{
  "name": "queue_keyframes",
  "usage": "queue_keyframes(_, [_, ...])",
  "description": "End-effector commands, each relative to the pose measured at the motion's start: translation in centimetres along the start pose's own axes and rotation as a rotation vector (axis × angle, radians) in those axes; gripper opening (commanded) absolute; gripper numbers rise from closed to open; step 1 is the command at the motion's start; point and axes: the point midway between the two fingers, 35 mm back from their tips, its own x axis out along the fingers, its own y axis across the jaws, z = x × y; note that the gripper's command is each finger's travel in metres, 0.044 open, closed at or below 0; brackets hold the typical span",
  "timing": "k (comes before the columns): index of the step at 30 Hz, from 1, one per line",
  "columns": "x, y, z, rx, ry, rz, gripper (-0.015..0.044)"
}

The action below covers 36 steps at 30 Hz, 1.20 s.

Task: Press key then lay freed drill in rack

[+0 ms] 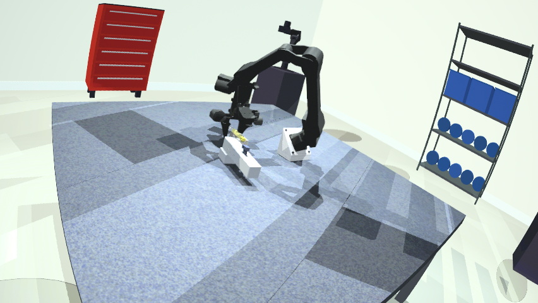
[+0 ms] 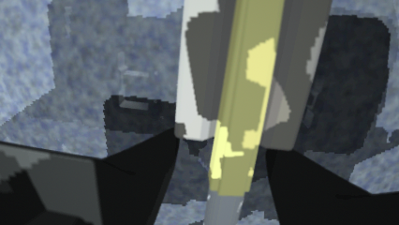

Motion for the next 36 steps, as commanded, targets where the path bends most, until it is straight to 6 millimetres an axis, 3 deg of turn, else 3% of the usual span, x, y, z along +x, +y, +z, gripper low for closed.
queue_keyframes(1, [0.0, 0.0, 0.0, 0.001, 0.000, 0.000, 0.0315])
queue_keyframes(6, [-0.3, 0.0, 0.0, 0.001, -0.001, 0.001, 0.0440])
queue_keyframes(22, [-7.6, 0.0, -0.1, 0.002, -0.012, 0.009, 0.0440])
queue_keyframes(24, [-8.1, -0.1, -0.2, 0.002, -0.012, 0.010, 0.0440])
queue_keyframes(25, [-7.2, 0.1, -0.2, 0.025, -0.014, 0.004, 0.0440])
queue_keyframes(27, [-7.8, 0.5, -1.2, 0.174, 0.010, -0.033, 0.0440])
queue_keyframes(36, [-12.1, 4.6, -8.0, 1.206, 0.057, -0.347, 0.0440])
